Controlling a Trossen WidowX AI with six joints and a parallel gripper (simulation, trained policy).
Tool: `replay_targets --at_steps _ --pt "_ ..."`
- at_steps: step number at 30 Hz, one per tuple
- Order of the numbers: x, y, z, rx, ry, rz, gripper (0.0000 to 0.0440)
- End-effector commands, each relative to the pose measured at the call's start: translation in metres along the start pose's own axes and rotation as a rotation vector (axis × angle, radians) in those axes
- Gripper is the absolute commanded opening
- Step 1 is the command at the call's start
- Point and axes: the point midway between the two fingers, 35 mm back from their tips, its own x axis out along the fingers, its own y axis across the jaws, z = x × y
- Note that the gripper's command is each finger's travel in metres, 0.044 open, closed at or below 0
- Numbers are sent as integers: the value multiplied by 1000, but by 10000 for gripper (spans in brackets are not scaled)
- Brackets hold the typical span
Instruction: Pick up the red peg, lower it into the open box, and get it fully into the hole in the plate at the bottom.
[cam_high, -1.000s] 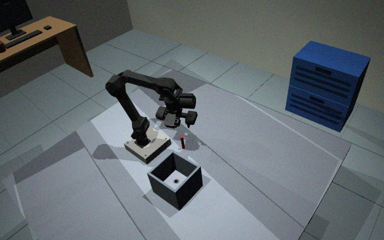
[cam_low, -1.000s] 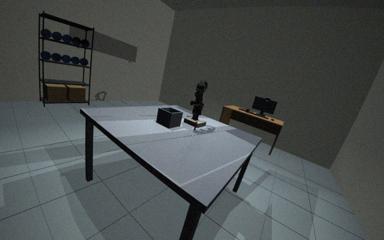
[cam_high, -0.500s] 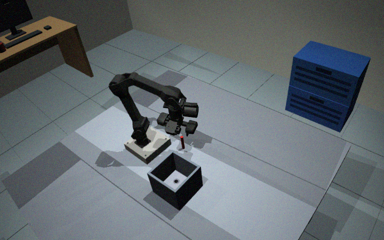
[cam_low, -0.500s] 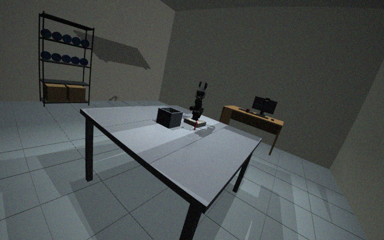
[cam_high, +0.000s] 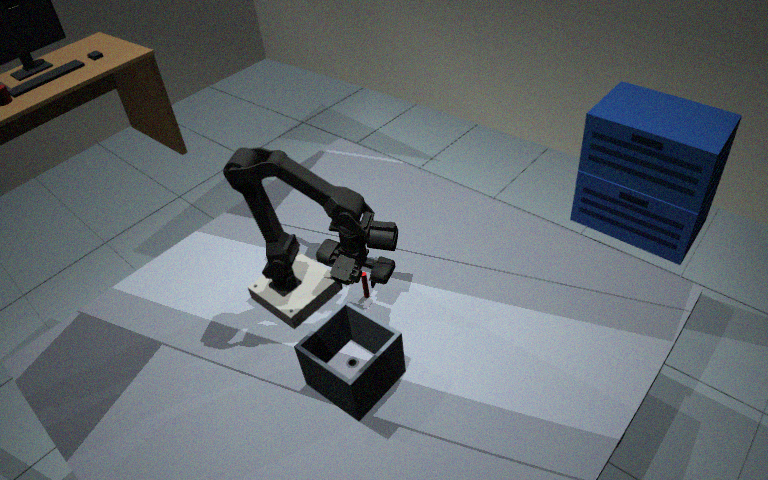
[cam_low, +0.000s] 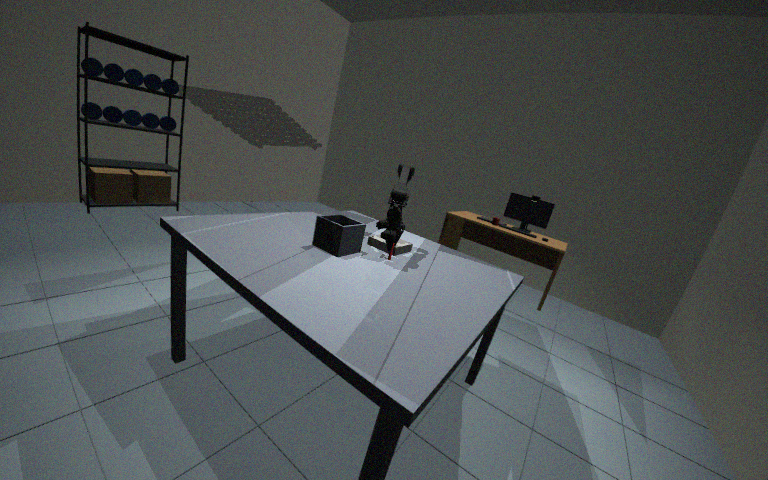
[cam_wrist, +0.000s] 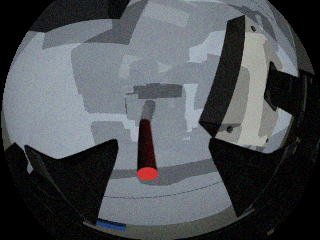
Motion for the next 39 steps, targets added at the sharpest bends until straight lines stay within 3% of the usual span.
replay_targets --at_steps 1,15,27,39 --pt "9 0 2 4 -6 -1 354" --pt "21 16 -2 -56 9 25 7" --pt "-16 32 -11 -43 85 156 0" --pt "-72 46 -7 -82 97 301 0"
